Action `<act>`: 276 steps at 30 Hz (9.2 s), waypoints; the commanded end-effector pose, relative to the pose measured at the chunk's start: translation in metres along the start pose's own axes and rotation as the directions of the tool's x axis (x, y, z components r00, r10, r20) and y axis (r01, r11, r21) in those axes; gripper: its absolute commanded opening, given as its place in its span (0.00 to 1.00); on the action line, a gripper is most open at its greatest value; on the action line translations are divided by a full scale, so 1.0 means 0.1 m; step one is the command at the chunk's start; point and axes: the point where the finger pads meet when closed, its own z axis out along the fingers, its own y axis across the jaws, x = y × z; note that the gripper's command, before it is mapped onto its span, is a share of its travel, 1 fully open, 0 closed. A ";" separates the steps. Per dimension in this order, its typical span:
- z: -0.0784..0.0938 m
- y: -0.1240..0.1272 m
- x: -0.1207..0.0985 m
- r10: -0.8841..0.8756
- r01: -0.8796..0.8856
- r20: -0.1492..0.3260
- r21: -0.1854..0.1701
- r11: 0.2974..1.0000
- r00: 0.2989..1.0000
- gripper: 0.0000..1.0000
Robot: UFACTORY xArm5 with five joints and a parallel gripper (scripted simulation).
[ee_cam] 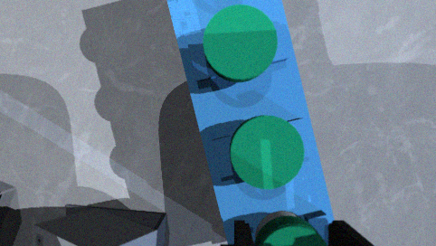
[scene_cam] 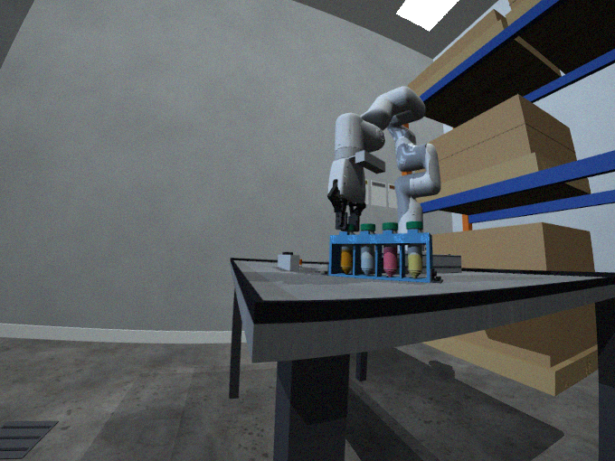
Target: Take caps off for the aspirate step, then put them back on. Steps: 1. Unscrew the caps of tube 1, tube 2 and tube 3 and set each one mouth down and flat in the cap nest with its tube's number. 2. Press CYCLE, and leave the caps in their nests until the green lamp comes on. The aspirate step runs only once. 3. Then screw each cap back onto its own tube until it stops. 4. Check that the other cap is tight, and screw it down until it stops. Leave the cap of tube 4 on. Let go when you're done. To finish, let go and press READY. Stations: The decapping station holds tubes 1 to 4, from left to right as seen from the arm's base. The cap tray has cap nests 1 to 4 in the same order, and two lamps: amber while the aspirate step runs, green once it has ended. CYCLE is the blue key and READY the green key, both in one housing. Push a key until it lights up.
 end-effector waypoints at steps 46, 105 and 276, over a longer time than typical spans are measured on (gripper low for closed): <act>-0.03 0.01 0.00 -0.828 0.828 -0.006 -0.014 0.561 0.561 0.00; -0.02 0.01 0.00 0.446 -0.445 -0.014 0.004 0.895 0.895 0.46; -0.09 -1.20 -0.71 0.087 -0.087 -0.014 -0.001 0.996 0.996 0.00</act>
